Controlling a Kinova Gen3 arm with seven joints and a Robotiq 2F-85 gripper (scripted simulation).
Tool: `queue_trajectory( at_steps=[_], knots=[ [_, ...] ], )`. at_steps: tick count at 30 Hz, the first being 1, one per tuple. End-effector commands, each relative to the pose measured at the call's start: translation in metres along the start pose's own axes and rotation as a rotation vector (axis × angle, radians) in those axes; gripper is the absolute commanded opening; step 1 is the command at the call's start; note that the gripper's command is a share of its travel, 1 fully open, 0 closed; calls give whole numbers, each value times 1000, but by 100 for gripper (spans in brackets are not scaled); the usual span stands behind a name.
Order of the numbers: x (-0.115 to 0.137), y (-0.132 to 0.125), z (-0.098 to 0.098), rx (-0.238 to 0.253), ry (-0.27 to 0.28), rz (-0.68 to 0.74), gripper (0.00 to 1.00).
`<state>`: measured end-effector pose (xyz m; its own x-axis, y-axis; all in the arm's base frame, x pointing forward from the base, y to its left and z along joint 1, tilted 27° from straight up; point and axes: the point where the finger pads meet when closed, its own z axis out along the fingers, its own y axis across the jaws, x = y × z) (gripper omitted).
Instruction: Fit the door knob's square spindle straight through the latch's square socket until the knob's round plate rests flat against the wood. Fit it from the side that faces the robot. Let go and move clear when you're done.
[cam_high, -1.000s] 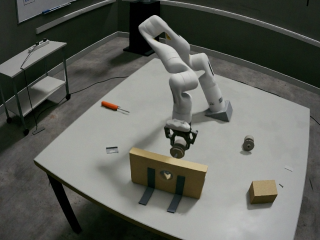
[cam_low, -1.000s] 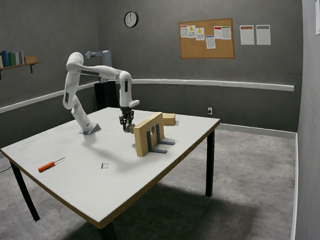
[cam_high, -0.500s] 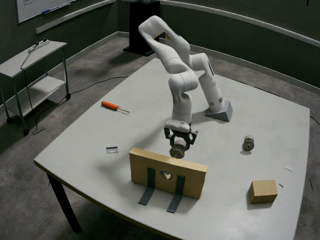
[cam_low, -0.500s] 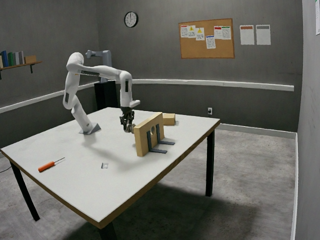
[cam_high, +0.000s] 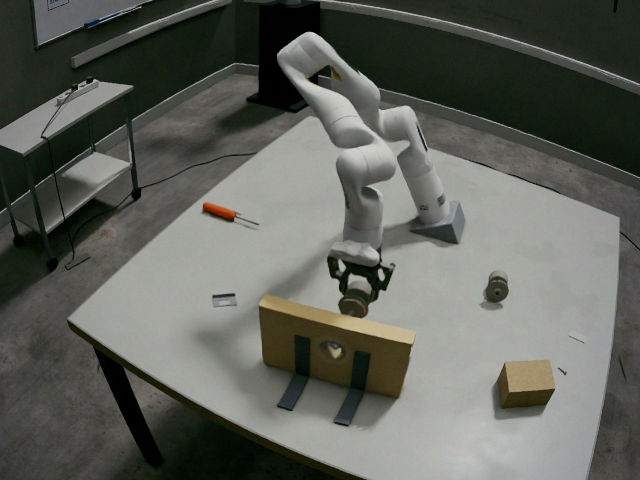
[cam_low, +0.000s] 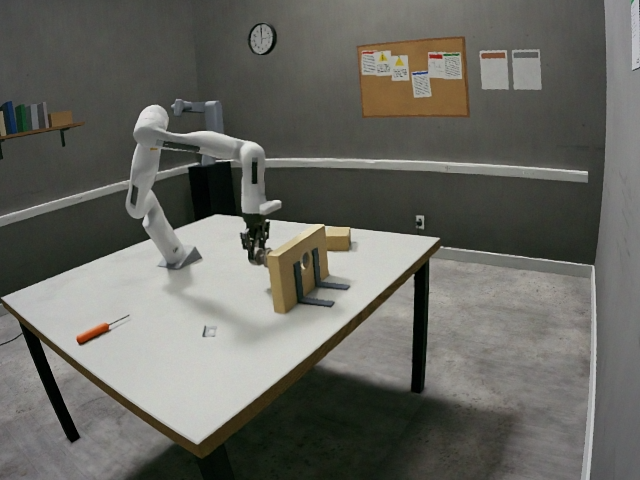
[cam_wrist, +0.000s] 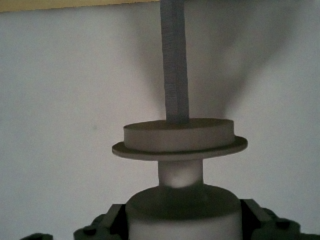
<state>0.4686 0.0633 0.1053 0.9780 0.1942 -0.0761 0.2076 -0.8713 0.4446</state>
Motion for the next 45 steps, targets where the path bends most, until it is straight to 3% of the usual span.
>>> queue_trajectory(
  at_steps=[1,45],
  knots=[
    [1,-1,-1,1,2,0,63],
    [8,-1,-1,1,2,0,63]
  ],
)
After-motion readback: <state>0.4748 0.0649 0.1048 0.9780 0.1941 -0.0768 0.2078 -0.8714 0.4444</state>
